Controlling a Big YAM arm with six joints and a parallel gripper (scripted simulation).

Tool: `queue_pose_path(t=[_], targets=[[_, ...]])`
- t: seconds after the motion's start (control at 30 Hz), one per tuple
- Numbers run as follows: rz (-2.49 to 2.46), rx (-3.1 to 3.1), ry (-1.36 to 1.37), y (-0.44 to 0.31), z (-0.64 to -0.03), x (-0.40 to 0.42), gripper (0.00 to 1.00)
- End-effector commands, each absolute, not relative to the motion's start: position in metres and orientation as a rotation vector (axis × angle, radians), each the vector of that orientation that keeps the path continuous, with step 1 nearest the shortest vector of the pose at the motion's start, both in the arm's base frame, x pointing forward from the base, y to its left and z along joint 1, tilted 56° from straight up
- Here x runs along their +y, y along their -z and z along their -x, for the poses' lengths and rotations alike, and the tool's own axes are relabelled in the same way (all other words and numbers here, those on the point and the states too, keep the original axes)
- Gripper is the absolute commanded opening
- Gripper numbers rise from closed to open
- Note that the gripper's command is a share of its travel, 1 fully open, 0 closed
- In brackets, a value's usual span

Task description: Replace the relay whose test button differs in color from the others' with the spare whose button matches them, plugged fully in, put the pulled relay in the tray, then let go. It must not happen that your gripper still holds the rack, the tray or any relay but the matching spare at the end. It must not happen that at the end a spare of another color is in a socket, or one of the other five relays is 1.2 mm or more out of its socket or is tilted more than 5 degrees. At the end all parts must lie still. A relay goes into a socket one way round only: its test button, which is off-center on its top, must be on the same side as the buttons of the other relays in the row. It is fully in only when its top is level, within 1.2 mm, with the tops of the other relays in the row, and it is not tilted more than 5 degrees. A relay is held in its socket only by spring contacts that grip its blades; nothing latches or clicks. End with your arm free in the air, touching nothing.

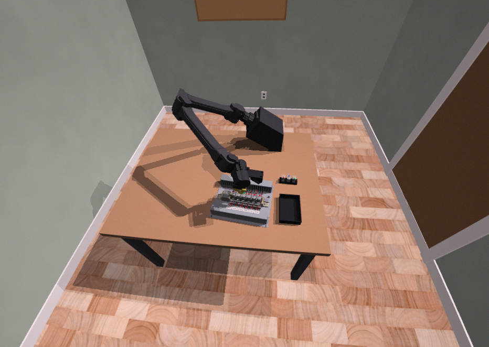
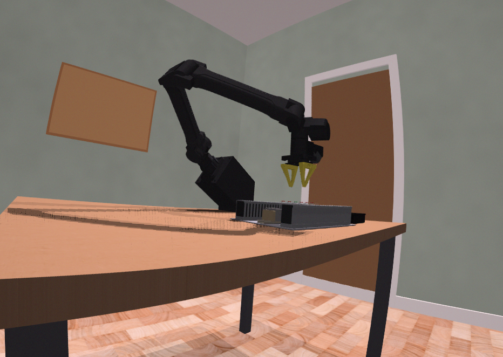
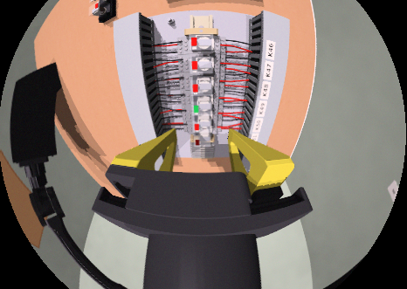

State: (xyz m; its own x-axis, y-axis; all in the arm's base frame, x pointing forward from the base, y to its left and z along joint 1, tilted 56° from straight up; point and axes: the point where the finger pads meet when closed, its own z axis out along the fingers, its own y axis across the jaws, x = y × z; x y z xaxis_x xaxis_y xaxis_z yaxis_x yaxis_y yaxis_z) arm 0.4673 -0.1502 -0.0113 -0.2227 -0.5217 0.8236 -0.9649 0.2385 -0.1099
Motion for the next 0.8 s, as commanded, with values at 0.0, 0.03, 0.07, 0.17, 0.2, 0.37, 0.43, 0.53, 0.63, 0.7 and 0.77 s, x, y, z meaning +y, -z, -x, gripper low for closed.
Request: queue_pose_path(t=[0.0,0.03,0.07,0.17,0.2,0.37,0.43,0.53,0.63,0.7,0.77], targets=[[-1.401,-1.825,-0.851,0.0167,-0.4742,-0.1380,0.59],[-1.402,-1.825,-0.852,0.0169,-0.4744,-0.1375,0.59],[-1.402,-1.824,-0.852,0.0171,-0.4746,-0.1371,0.59],[-1.403,-1.824,-0.852,0.0174,-0.4749,-0.1364,0.59],[-1.403,-1.824,-0.852,0.0174,-0.4749,-0.1364,0.59],[-1.404,-1.824,-0.853,0.0178,-0.4754,-0.1354,0.59],[-1.404,-1.824,-0.853,0.0179,-0.4755,-0.1352,0.59],[-1.404,-1.824,-0.854,0.0180,-0.4756,-0.1350,0.59],[-1.404,-1.824,-0.854,0.0180,-0.4756,-0.1348,0.59],[-1.404,-1.824,-0.854,0.0180,-0.4757,-0.1348,0.59],[-1.404,-1.824,-0.854,0.0180,-0.4757,-0.1348,0.59]])
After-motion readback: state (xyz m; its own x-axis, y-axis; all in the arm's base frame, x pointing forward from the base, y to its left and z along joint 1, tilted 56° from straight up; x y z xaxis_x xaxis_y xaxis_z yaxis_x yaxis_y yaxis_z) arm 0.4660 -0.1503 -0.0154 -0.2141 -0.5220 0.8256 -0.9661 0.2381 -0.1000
